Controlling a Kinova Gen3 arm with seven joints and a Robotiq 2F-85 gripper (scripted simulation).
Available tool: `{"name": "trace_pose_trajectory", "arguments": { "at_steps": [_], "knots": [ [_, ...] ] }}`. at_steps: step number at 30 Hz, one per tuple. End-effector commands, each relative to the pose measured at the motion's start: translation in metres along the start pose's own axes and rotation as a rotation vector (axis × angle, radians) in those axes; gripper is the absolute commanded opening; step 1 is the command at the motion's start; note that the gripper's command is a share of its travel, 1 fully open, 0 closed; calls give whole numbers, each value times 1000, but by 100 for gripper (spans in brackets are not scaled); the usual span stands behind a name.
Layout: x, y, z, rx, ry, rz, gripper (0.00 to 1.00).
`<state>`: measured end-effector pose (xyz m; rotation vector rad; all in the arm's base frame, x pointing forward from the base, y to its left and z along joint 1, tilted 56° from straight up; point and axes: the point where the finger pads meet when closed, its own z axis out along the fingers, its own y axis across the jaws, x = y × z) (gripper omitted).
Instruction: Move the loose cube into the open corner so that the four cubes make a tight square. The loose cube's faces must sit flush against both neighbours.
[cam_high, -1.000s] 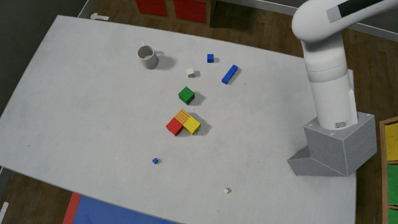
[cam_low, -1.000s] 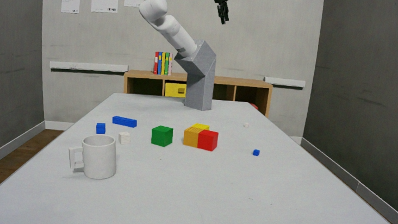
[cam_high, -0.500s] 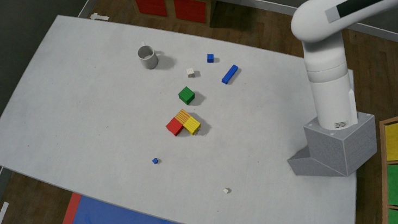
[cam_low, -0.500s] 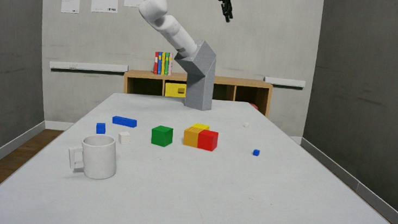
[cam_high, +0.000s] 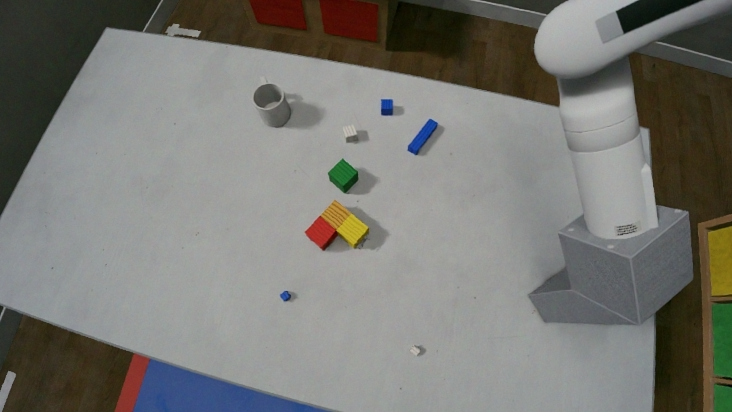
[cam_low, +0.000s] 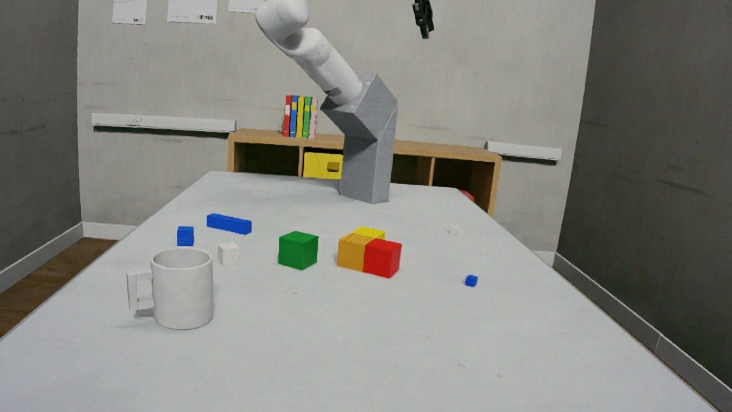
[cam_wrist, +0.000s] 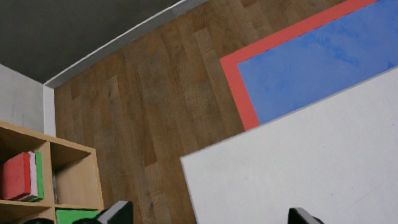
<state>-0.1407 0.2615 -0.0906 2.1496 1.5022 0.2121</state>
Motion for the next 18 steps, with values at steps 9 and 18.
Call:
{"name": "trace_pose_trajectory", "arguments": {
  "at_steps": [9,18],
  "knots": [
    [28,4,-8,31,31,-3,100],
    [42,8,-12,43,47,-3,100]
  ]
}}
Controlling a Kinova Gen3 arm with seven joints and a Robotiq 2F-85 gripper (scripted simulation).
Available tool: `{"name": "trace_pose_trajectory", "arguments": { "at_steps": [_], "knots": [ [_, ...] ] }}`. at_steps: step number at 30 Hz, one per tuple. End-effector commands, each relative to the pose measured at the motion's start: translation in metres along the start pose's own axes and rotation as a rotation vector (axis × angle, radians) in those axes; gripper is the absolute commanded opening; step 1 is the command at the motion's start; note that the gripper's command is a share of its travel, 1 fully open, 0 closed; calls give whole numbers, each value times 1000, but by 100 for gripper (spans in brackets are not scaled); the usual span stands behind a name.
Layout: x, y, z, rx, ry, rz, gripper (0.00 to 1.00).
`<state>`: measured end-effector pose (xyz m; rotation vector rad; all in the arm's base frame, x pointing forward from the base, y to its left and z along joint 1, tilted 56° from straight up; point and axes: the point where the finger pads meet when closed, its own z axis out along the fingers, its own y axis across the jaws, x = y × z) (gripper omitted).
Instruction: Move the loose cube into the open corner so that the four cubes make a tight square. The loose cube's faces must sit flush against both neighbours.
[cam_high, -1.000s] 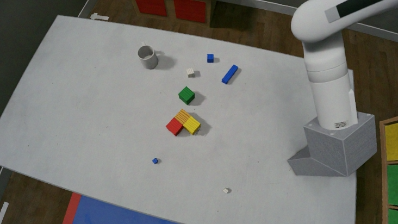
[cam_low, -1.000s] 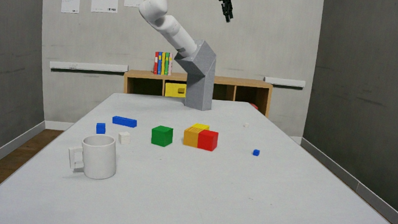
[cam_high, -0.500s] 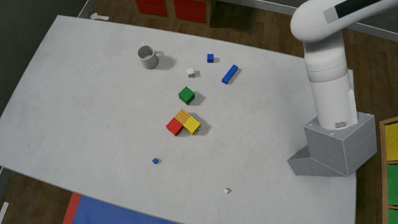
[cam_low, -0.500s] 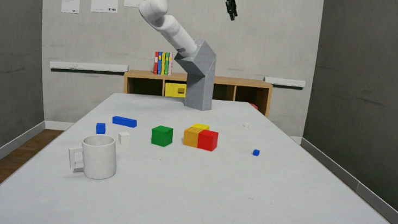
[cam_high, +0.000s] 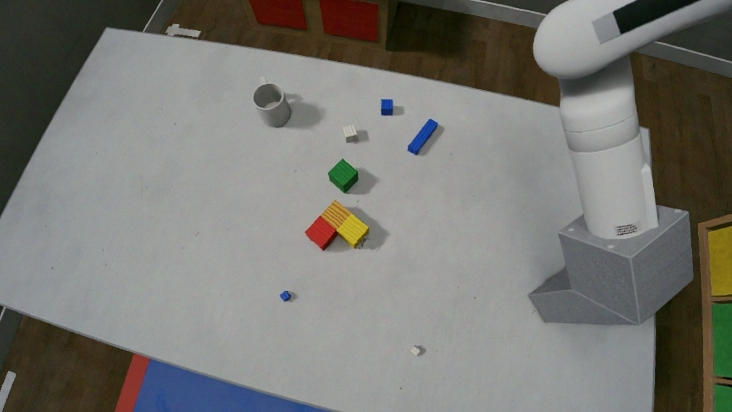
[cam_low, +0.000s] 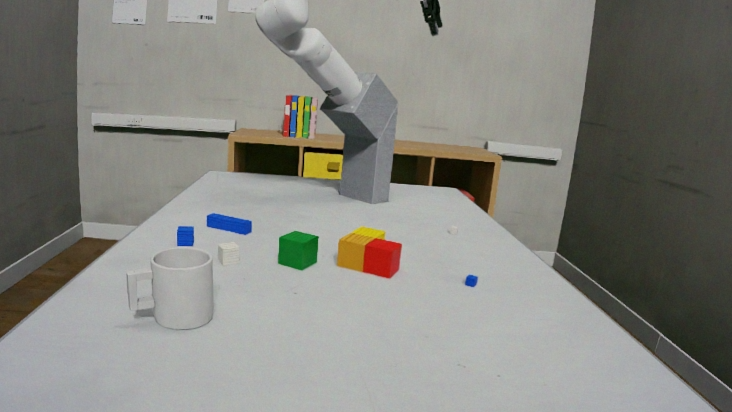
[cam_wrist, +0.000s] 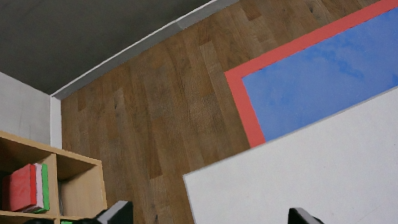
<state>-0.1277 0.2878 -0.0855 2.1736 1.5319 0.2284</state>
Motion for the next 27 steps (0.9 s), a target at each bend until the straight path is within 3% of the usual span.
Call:
{"name": "trace_pose_trajectory", "arguments": {
  "at_steps": [1,7,8,16,17,25,27],
  "knots": [
    [14,1,-4,18,16,-1,100],
    [14,1,-4,18,16,-1,100],
    [28,6,-8,28,32,-2,100],
    [28,6,-8,28,32,-2,100],
    [42,11,-11,38,49,-2,100],
    [42,11,-11,38,49,-2,100],
    [56,16,-14,47,66,-2,100]
  ]
}}
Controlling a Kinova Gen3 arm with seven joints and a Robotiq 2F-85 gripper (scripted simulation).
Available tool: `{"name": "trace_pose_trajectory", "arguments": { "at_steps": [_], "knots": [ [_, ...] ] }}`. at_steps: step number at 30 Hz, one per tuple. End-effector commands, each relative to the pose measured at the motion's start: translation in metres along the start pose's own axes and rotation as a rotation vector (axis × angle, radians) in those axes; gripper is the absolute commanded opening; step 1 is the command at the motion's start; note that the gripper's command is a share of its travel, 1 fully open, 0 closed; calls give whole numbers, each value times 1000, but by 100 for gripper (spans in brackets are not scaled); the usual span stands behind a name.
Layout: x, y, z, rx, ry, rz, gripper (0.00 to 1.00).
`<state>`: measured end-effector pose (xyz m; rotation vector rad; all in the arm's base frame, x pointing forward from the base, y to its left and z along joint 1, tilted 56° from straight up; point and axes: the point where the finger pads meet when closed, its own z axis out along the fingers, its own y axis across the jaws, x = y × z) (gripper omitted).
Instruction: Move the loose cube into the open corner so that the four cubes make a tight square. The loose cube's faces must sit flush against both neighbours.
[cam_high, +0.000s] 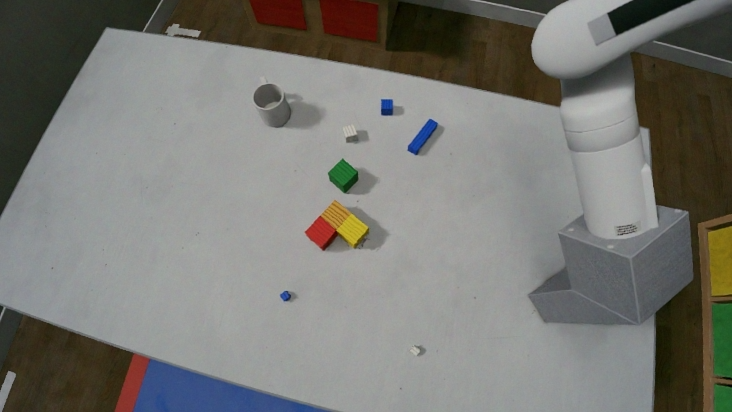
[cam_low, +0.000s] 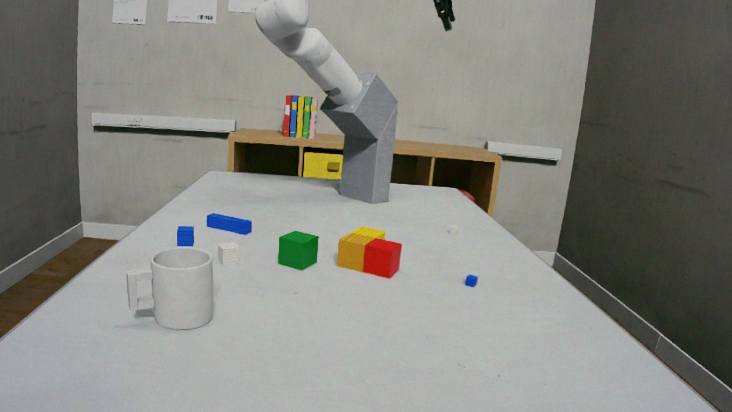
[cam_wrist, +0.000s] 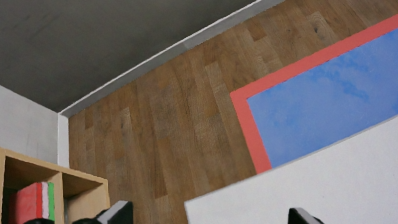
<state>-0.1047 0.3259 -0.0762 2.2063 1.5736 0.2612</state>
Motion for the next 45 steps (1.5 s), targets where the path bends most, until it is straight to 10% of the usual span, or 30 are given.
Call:
{"name": "trace_pose_trajectory", "arguments": {
  "at_steps": [1,45],
  "knots": [
    [14,3,-4,15,17,0,100],
    [70,30,-14,42,88,2,100]
  ]
}}
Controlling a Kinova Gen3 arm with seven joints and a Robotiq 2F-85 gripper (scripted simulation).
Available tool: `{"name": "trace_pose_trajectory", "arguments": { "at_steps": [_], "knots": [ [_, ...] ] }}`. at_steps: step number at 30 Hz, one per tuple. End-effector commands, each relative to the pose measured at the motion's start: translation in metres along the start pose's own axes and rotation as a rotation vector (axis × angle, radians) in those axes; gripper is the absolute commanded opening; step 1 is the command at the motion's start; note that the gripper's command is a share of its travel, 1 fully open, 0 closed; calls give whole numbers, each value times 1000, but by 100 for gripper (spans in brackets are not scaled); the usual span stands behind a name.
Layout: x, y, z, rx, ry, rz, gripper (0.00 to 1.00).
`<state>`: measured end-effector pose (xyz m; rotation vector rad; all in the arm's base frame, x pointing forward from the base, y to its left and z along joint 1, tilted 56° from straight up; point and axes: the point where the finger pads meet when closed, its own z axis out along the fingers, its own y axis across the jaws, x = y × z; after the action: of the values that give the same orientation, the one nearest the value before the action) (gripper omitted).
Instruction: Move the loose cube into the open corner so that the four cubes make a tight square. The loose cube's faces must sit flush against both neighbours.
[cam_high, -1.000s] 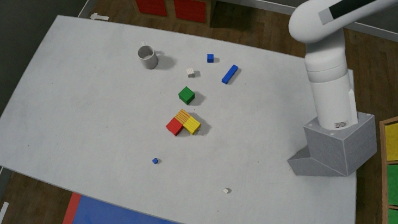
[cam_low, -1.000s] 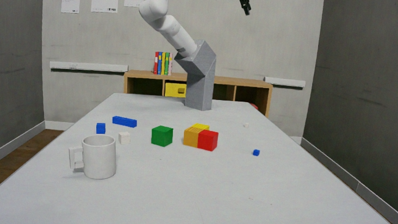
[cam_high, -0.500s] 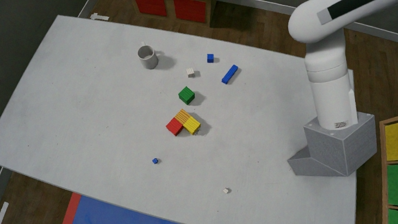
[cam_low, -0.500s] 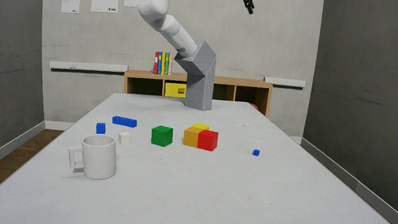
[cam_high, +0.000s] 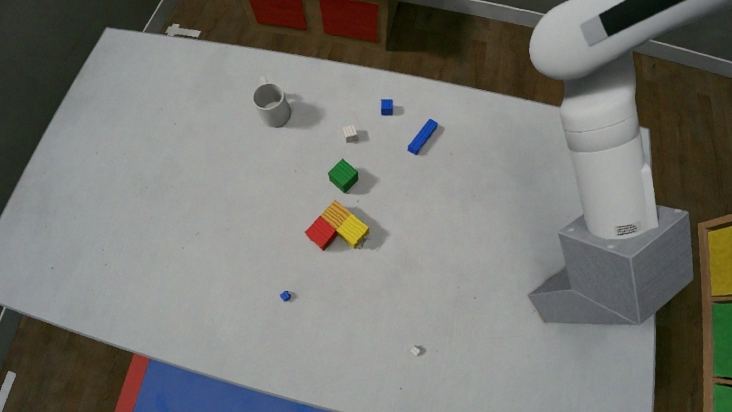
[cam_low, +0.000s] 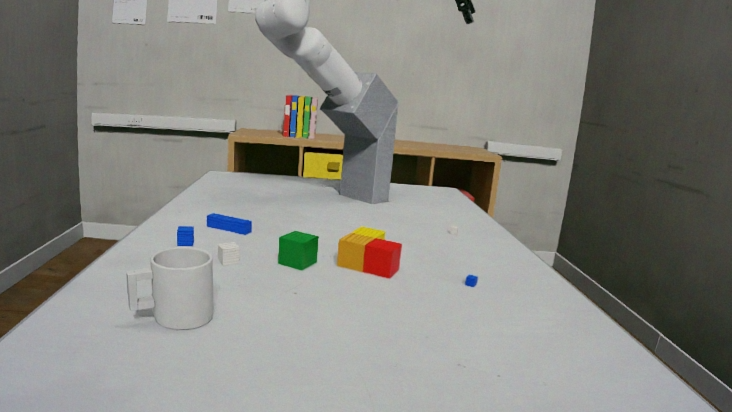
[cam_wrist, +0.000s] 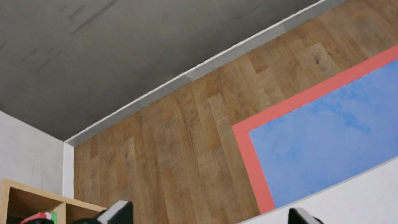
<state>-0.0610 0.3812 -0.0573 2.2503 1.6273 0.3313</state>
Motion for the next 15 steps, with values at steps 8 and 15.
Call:
{"name": "trace_pose_trajectory", "arguments": {
  "at_steps": [8,15],
  "knots": [
    [18,7,-3,13,25,-1,100],
    [32,16,-5,16,43,0,100]
  ]
}}
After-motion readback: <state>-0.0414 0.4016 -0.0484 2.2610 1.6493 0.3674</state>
